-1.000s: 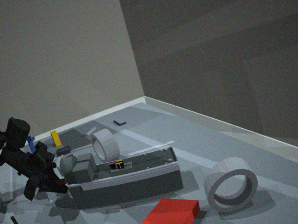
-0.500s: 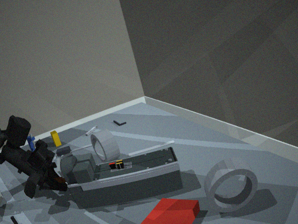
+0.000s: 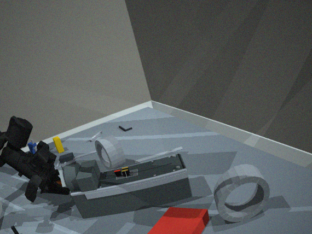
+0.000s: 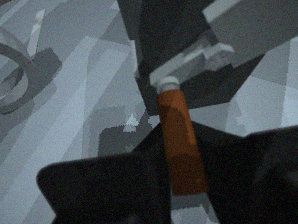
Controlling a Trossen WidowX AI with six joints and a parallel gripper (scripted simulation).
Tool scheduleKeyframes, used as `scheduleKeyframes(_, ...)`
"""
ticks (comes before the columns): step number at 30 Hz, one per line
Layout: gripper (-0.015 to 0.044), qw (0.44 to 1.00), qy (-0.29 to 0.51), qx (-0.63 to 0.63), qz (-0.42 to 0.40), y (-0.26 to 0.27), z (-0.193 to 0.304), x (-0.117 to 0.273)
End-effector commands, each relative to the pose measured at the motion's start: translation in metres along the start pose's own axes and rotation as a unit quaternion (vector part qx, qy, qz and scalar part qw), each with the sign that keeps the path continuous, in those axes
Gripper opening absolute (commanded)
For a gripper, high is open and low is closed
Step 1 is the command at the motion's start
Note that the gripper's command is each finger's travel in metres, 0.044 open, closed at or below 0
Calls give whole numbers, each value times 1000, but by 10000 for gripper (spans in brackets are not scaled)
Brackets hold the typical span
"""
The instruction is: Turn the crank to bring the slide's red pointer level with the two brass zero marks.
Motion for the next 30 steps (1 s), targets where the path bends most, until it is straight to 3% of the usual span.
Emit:
scheduleKeyframes(1, 0, 1000, -4, 1, -4, 4, -5, 6)
scheduleKeyframes(30, 0, 1000, -4, 2, -4, -7, -28, 29)
Point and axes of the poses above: the point midway between the two fingers, 35 mm back from their tips, its own x axis back along the fingers, its own y axis across the jaws, z = x × y, the point moved 8 cm from there along x, back along the fingers, and after that the axes turned 3 degrees about x, right-handed, at the moved point
